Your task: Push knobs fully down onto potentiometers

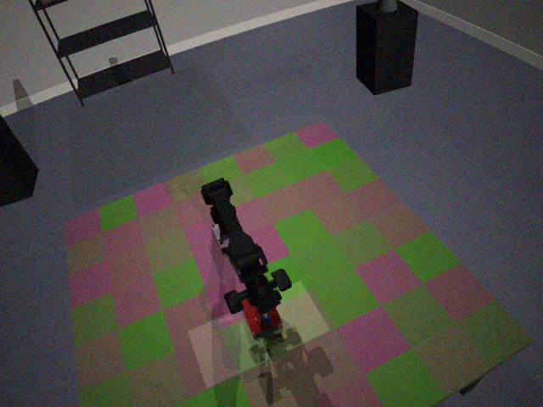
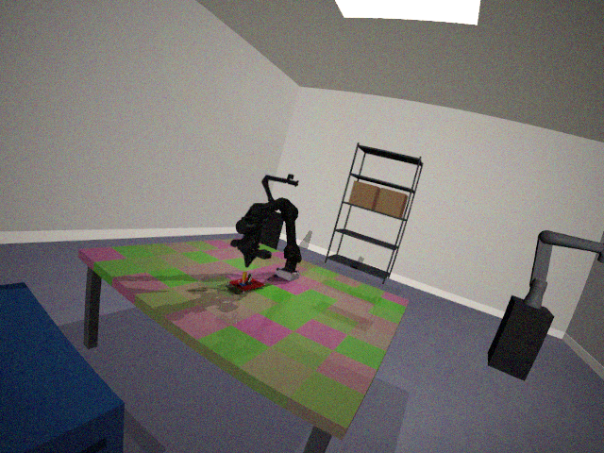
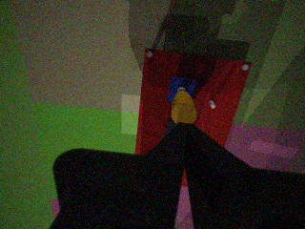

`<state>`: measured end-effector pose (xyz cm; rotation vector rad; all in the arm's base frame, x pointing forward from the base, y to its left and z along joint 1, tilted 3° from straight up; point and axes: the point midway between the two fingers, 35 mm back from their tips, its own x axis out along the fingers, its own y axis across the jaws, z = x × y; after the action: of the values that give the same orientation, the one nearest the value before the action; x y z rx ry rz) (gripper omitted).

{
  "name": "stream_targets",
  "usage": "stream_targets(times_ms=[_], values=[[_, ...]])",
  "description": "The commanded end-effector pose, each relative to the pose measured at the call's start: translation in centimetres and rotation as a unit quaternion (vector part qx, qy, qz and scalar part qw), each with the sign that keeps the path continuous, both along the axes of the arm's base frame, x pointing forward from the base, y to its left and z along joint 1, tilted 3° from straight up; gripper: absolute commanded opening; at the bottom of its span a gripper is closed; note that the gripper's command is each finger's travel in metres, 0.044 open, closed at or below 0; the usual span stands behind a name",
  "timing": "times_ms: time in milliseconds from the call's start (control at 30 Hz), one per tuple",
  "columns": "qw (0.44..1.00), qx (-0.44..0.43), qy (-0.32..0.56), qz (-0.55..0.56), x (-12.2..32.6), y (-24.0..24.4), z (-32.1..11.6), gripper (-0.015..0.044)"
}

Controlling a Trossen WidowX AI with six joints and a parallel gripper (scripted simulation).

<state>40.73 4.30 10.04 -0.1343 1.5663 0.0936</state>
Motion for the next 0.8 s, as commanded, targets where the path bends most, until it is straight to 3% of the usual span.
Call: stream_targets(times_ms=[0, 767], values=[[1.0, -0.003, 0.001, 0.003, -0.1, -0.1, -0.6, 0.0], [1.0, -0.003, 0.001, 0.003, -0.1, -0.1, -2.1, 0.0]])
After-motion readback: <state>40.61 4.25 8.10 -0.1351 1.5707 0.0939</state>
